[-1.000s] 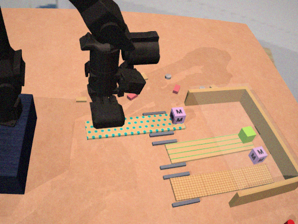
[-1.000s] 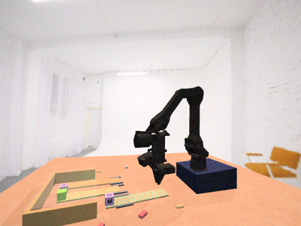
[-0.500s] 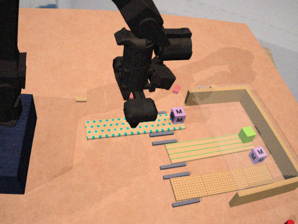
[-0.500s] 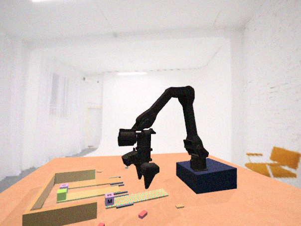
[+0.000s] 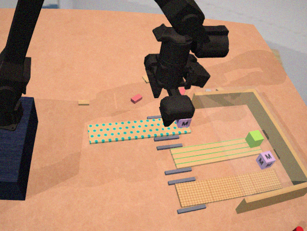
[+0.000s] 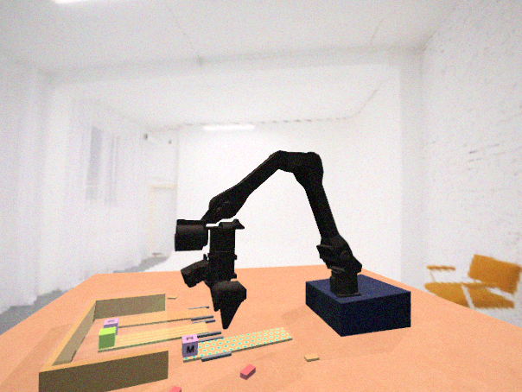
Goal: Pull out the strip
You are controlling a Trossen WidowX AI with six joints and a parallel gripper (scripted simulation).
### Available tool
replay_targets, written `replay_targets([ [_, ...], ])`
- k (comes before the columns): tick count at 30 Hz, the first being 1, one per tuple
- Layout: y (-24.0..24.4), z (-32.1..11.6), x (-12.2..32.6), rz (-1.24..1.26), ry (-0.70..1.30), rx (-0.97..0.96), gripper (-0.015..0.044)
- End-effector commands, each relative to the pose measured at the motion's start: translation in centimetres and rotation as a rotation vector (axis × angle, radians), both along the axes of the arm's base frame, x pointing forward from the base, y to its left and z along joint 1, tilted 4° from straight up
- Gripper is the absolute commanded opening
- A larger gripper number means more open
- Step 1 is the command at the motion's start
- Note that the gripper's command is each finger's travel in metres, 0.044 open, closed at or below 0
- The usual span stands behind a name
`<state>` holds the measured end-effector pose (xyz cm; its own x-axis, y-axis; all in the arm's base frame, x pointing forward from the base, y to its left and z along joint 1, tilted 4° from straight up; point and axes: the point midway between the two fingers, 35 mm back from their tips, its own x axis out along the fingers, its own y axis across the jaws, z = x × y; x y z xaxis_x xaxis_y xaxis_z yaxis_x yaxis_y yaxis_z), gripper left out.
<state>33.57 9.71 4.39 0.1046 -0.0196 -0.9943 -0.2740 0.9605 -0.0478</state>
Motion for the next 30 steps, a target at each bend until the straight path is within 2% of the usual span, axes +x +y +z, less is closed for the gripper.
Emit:
replay_targets([
  [1,0.5,0.2,1.3,-0.006,0.004,0.002,0.044],
  [14,2.5,1.1,6.3,-0.006,-0.001,0.004,0.044],
  [21,2.5,0.2,6.4,-0.006,-0.001,0.004,0.0256],
  [30,2.5,-1.3,6.6,-0.006,-0.001,0.004,0.025],
])
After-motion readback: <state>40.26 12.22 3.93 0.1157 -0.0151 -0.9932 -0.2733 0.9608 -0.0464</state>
